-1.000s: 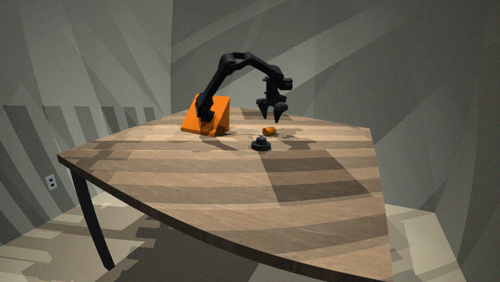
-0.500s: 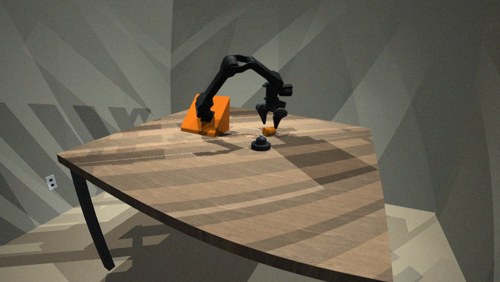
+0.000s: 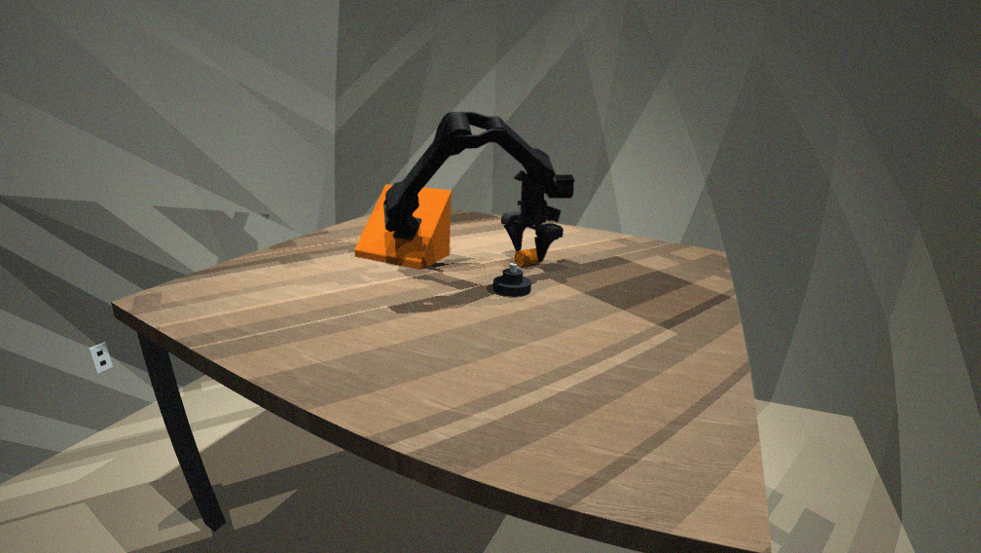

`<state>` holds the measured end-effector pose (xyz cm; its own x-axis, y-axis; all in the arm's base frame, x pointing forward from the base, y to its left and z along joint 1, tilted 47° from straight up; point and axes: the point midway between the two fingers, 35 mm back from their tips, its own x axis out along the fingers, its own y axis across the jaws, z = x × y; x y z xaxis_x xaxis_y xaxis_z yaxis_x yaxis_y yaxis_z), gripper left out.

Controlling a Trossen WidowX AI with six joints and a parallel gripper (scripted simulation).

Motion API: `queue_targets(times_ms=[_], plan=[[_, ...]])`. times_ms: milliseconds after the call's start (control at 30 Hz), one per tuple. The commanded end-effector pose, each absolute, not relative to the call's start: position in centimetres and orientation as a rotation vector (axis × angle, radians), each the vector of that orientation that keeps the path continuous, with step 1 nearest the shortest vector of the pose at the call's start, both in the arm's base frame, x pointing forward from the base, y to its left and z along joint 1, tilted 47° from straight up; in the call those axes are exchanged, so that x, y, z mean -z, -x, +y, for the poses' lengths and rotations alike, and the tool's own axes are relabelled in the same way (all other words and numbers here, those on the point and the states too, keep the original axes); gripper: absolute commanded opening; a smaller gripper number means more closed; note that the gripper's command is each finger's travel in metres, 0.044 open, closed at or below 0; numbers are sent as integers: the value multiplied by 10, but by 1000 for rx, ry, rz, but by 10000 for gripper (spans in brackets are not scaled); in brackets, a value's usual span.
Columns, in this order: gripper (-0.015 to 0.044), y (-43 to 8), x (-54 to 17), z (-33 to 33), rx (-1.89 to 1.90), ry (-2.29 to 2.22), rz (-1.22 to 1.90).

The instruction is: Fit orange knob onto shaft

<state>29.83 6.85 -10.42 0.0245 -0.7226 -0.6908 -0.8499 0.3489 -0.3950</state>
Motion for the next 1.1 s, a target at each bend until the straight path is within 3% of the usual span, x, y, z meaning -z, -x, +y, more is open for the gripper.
queue_targets(times_ms=[0, 100, 367, 667, 1067], plan=[[440, -297, 109, 62, -179, 1412, 1732], [440, -297, 111, 60, -179, 1413, 1732], [240, -297, 111, 60, -179, 1413, 1732], [240, -297, 111, 60, -179, 1413, 1732], [181, -297, 111, 60, -179, 1413, 1732]])
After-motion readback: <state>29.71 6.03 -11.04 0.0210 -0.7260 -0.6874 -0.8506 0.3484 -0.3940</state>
